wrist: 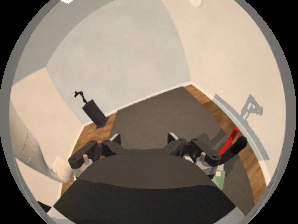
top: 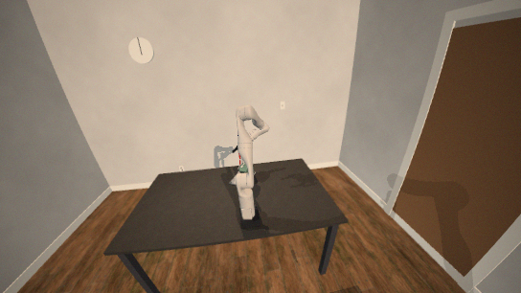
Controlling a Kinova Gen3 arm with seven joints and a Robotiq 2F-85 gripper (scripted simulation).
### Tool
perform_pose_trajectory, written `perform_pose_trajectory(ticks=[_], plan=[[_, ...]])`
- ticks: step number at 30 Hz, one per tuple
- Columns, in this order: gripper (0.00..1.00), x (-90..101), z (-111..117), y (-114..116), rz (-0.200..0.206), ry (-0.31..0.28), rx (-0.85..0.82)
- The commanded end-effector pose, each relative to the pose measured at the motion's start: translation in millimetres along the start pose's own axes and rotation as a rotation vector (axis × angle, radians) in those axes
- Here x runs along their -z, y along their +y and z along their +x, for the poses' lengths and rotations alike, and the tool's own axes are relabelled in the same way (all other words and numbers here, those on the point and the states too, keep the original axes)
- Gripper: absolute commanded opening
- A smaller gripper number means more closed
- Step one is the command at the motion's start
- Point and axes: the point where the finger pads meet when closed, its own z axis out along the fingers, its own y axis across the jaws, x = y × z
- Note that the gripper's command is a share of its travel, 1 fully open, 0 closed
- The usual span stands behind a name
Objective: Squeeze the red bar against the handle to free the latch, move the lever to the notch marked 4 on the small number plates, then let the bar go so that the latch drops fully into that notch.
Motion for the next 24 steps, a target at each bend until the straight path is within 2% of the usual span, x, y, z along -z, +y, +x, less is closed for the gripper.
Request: perform_pose_trajectory(ticks=[1, 6, 10, 13, 17, 19, 24], plan=[[1.0, 0.3, 1, 0, -0.001, 0.0, 0.001], [1.0, 0.5, 0, 1, 0.001, -0.011, 0.014], [1.0, 1.9, -4, 6, 0.01, -0.073, 0.083], [1.0, 5.2, -10, 14, 0.025, -0.164, 0.186], [1.0, 15.9, -16, 35, 0.057, -0.334, 0.383], [1.0, 15.9, -16, 35, 0.057, -0.334, 0.383], [1.0, 40.6, -12, 72, 0.11, -0.588, 0.677]])
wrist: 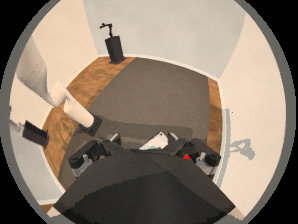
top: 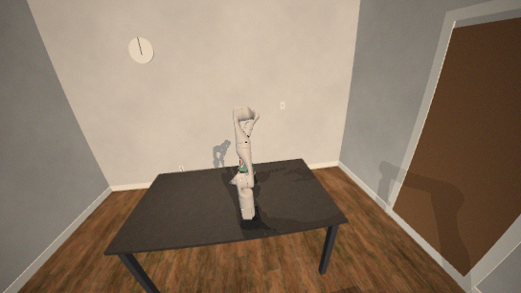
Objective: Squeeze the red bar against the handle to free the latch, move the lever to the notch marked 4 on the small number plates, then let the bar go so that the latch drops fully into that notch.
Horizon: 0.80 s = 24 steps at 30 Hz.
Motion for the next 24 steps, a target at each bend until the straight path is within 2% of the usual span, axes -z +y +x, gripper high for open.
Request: perform_pose_trajectory(ticks=[1, 6, 10, 12, 17, 24], plan=[[1.0, 13.8, -3, 28, 0.025, -0.128, 0.166], [1.0, 49.5, -18, 66, 0.075, -0.353, 0.422], [1.0, 73.6, -21, 89, 0.104, -0.476, 0.554], [1.0, 73.6, -21, 89, 0.104, -0.476, 0.554], [1.0, 87.4, -20, 101, 0.12, -0.54, 0.621], [1.0, 88.4, -20, 102, 0.121, -0.545, 0.625]])
